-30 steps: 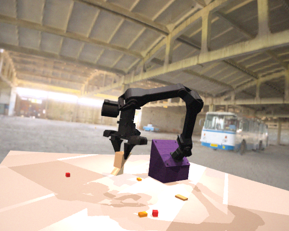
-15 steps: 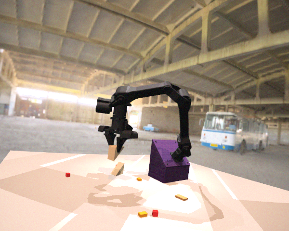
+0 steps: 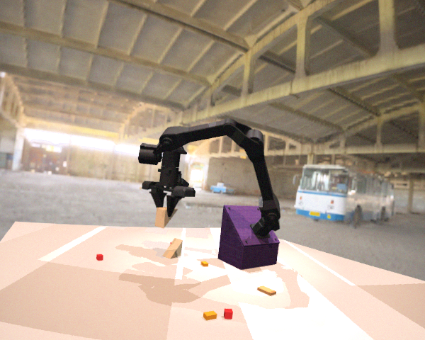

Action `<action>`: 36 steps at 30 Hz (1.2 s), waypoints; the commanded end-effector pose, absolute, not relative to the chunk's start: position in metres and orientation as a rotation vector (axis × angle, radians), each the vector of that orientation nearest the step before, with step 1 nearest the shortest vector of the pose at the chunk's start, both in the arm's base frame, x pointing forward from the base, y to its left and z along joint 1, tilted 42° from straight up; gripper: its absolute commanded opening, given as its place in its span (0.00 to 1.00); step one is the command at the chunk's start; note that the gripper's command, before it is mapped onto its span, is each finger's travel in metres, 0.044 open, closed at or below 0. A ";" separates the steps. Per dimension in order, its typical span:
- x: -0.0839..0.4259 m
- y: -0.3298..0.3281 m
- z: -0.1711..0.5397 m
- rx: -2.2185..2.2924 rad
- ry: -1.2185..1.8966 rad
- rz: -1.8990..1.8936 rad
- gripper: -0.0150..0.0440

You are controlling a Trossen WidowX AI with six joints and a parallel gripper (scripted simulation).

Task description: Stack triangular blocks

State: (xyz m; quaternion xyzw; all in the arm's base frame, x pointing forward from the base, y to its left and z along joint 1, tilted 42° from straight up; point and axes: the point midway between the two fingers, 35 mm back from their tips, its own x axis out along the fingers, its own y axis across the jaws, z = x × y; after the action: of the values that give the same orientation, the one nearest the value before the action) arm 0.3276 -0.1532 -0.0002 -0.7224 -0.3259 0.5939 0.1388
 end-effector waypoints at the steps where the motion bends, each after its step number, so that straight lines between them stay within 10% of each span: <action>1: 0.319 -0.166 -0.012 -2.074 -0.952 1.716 0.25; 36: 0.278 -0.134 -0.107 -2.062 -0.971 1.696 0.25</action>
State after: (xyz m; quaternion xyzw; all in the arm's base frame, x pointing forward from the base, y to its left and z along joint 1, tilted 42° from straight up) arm 0.2826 -0.1424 -0.0973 -0.7216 -0.3357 0.5882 0.1434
